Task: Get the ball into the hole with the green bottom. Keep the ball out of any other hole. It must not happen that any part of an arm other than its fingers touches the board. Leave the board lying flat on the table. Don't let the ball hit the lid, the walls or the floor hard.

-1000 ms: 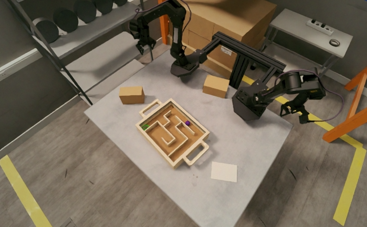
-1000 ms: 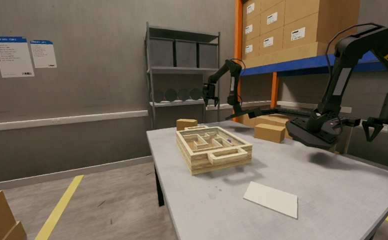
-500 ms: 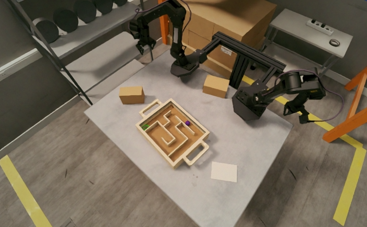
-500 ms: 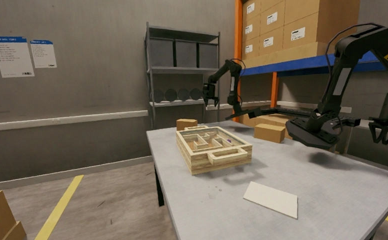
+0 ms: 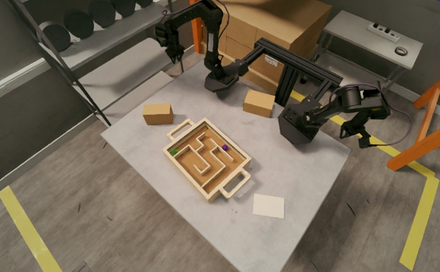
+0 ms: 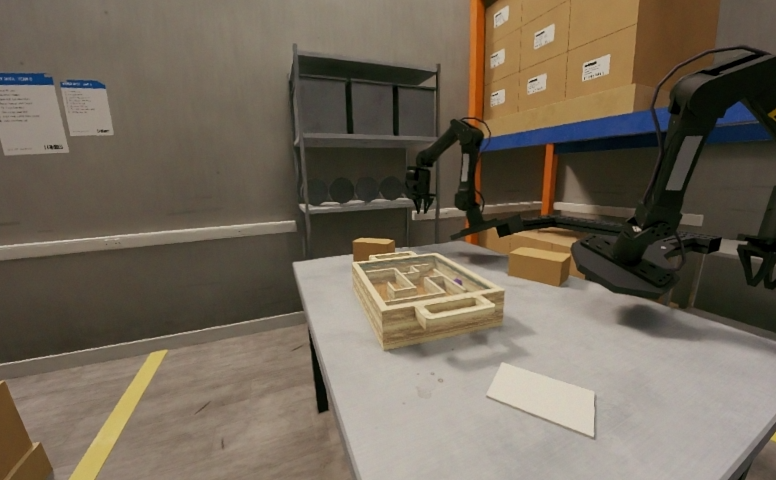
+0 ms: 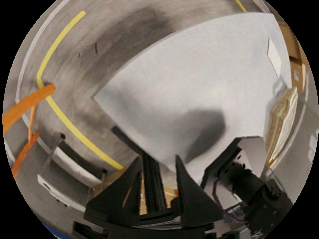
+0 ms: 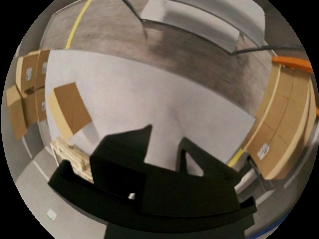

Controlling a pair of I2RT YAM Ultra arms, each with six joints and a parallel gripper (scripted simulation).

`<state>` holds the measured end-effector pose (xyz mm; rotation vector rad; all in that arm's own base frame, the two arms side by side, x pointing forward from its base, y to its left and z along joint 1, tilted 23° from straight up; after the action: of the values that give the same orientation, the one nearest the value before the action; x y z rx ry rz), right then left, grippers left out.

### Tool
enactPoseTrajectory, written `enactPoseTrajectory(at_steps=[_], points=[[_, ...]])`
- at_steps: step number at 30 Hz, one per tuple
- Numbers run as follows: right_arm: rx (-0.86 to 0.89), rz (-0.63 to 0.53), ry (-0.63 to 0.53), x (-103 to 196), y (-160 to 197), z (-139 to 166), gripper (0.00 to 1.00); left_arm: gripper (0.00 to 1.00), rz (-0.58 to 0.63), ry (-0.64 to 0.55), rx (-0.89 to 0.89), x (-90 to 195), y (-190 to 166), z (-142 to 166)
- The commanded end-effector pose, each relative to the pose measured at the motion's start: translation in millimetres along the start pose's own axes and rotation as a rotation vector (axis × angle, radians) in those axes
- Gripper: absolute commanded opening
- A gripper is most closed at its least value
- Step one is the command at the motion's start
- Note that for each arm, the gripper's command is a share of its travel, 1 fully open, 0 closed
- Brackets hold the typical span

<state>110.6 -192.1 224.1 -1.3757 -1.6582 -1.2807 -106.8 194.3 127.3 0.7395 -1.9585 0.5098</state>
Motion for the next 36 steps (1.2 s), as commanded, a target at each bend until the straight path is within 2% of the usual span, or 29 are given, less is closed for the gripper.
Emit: enactPoseTrajectory(at_steps=[1, 10, 11, 15, 24, 27, 28, 29, 36], points=[[0.002, -0.018, -0.027, 7, 3, -3, 0.38, 0.38, -0.009, -0.01, -0.001, 3, 1, -1], [0.001, -0.009, -0.014, 3, 1, -2, 0.38, 0.38, -0.007, -0.006, -0.002, 2, 1, -1], [0.033, -0.001, 0.0, -4, 7, -3, 0.38, 0.38, -0.006, 0.011, -0.018, -1, 9, -6], [0.076, -0.017, -0.036, 0, 20, -8, 0.38, 0.38, 0.004, 0.05, -0.032, -9, 10, -17], [0.29, -0.015, -0.039, -23, 66, 8, 0.38, 0.38, 0.034, 0.202, -0.167, -50, 2, -85], [0.315, -0.019, -0.041, -24, 72, 11, 0.38, 0.38, 0.04, 0.217, -0.187, -55, -2, -94], [0.289, -0.028, -0.061, -12, 68, 7, 0.38, 0.38, 0.059, 0.229, -0.169, -50, -2, -84], [0.319, -0.022, -0.016, -25, 73, 15, 0.38, 0.38, 0.059, 0.201, -0.223, -57, -5, -98], [0.487, -0.036, -0.023, -42, 111, 40, 0.38, 0.38, 0.027, 0.268, -0.343, -90, -35, -153]])
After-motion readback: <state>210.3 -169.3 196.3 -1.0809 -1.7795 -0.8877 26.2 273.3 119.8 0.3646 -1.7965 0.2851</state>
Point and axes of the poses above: on each arm, the point where the finger pads meet when closed, its own x axis back along the fingers, its own y axis across the jaws, z = x × y, the point moved 8 cm from there along x, back along the fingers, and after that the axes turned 11 degrees about -x, right-handed, at the moved point
